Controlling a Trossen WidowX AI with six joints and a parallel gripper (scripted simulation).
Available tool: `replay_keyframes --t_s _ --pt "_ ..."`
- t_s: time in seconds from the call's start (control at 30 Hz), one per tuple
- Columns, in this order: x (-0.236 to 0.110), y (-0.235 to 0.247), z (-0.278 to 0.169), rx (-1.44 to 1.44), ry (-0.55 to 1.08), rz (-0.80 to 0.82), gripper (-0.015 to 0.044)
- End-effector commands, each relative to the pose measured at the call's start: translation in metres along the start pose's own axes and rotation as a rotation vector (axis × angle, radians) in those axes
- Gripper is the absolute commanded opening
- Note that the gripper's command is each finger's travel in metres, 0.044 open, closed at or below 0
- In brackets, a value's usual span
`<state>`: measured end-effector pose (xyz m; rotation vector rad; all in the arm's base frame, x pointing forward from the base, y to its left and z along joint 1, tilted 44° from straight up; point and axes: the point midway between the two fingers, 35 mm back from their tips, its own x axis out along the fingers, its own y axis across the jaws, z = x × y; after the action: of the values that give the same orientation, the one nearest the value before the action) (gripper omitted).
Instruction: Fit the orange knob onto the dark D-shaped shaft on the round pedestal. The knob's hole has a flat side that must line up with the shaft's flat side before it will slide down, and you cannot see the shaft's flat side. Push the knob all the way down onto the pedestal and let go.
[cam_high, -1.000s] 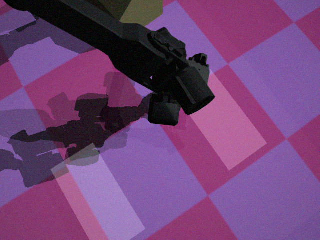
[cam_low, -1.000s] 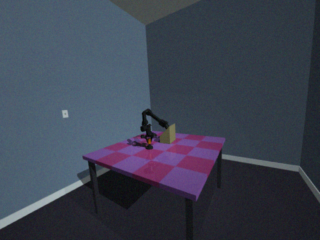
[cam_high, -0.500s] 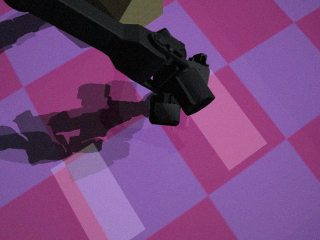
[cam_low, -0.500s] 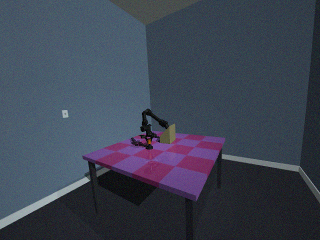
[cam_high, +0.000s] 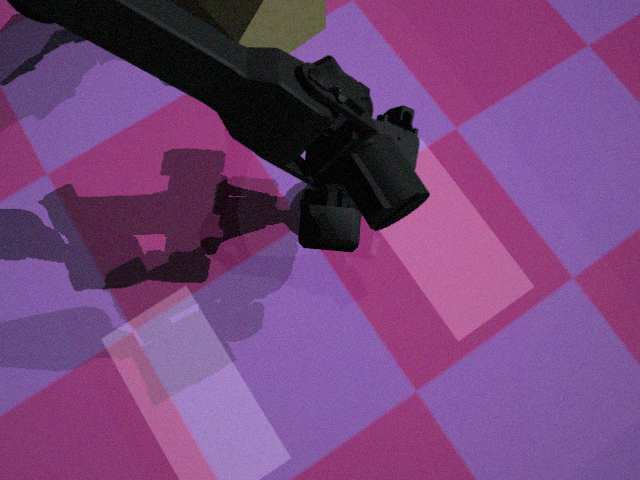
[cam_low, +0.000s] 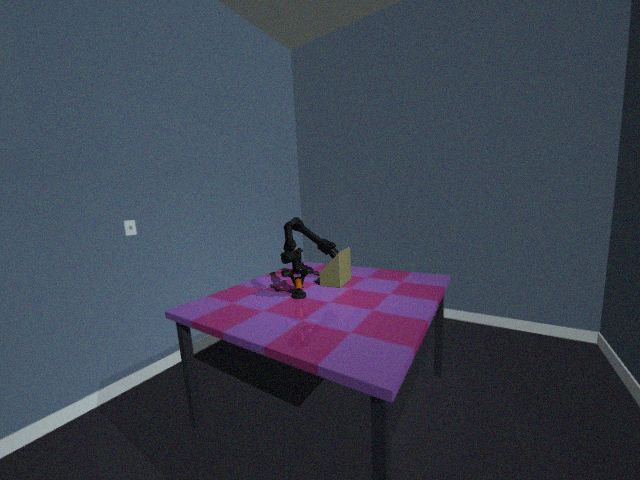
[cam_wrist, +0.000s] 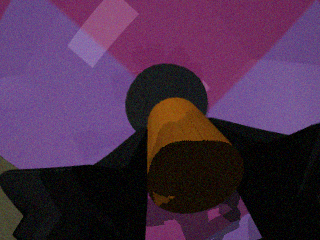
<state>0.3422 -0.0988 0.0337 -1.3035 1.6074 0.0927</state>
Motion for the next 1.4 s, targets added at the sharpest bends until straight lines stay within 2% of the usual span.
replay_keyframes --t_s 0.0,0.17,0.4,1.37 --pt "-0.0028 0.0008 -0.0008 -0.005 0.002 0.0 0.0" --pt "-0.0044 0.0001 -0.0008 -0.03 0.002 0.0 0.0" --pt "-0.0021 -0.0025 -0.0009 -0.214 0.002 0.0 0.0" --pt "0.0003 -0.0009 -0.0004 -0.214 0.002 0.0 0.0"
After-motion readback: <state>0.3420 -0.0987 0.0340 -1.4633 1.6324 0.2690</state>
